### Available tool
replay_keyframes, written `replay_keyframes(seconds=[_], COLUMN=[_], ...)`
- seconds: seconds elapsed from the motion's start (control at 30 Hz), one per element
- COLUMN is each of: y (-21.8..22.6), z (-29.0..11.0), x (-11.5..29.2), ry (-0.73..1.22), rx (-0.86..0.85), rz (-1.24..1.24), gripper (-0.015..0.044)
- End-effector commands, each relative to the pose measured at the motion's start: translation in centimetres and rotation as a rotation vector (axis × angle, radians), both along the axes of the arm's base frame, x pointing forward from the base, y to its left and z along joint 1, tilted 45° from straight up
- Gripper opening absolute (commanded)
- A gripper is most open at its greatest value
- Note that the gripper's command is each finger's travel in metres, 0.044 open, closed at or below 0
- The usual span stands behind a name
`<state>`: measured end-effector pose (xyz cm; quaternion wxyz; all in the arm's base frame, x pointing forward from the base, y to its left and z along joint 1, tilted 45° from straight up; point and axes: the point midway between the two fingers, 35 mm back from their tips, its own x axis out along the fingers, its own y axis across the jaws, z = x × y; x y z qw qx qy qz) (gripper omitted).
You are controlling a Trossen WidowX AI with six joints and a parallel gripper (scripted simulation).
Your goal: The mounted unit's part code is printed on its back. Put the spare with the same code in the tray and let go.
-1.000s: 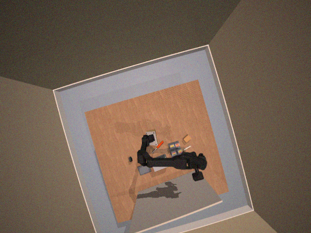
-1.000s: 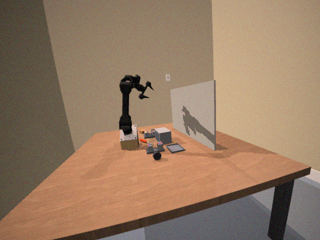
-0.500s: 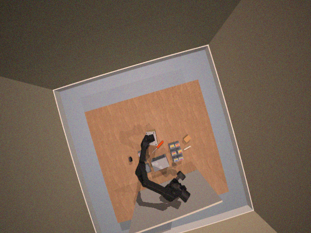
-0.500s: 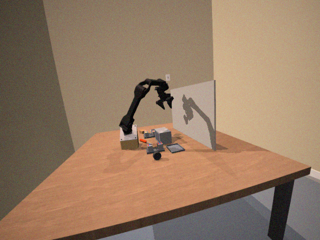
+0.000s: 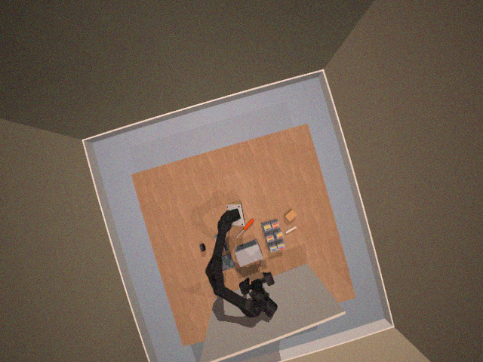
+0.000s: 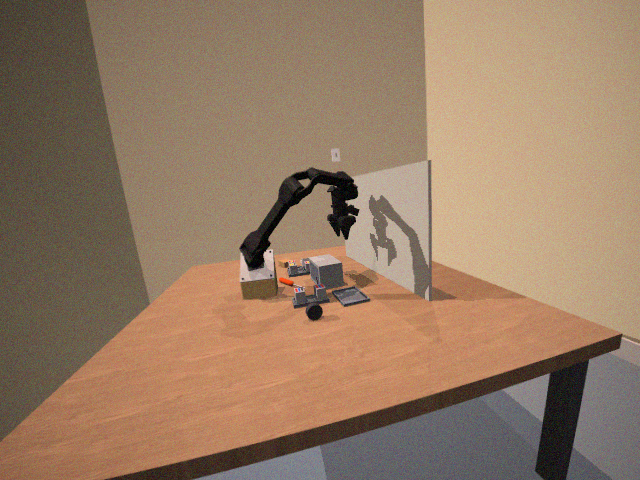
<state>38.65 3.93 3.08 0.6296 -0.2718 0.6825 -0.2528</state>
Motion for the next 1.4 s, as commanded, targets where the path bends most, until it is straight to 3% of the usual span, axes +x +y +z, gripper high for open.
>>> replay_keyframes(seconds=[0.0, 0.53, 0.83, 1.0, 1.33, 1.37], y=[-3.1, -3.0, 5.6, 8.5, 8.6, 8.5], z=[-2.3, -2.6, -10.3, -13.3, -13.5, -13.6], x=[-0.8, -0.9, -3.8, -6.0, -6.1, -6.1], ry=[0.019, 0.033, 0.725, 1.008, 1.021, 1.021], rx=[-0.013, -0.011, 0.079, 0.106, 0.107, 0.107], rz=[-0.021, -0.006, 0.73, 1.023, 1.037, 1.037], gripper=[0.044, 0.044, 0.044, 0.044, 0.044, 0.0414])
